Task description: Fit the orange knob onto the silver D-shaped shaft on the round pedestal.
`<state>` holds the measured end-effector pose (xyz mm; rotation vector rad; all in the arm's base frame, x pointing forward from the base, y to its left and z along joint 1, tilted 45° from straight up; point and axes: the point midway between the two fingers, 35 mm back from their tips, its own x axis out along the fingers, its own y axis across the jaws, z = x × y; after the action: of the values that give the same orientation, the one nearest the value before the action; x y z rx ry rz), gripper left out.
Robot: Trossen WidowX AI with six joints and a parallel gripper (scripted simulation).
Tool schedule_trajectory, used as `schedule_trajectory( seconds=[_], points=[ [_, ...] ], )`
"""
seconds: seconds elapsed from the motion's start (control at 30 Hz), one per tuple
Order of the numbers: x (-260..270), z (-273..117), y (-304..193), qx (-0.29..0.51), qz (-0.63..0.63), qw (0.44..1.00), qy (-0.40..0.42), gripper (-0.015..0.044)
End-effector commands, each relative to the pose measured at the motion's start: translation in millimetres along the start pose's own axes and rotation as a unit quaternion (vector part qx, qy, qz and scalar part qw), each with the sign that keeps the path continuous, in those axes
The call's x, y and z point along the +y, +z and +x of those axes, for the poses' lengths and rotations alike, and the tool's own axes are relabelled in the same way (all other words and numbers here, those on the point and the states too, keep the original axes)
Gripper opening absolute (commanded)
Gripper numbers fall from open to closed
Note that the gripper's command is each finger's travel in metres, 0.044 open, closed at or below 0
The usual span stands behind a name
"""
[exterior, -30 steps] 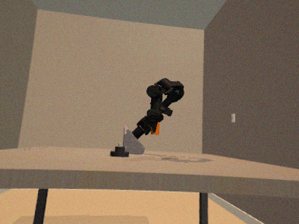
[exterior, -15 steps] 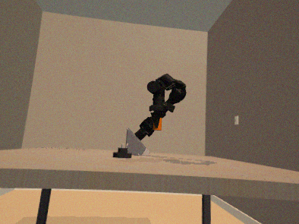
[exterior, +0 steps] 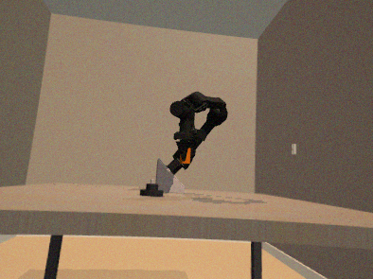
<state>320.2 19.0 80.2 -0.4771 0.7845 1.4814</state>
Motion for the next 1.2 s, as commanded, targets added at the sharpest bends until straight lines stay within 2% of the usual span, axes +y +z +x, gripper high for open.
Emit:
schedule_trajectory(
  seconds=[0.0, 1.17],
  points=[
    [-7, 1, -9, 0.002, -0.002, 1.000, -0.003, 0.0000],
    [-50, 38, -105, 0.002, -0.003, 1.000, -0.004, 0.0000]
  ],
)
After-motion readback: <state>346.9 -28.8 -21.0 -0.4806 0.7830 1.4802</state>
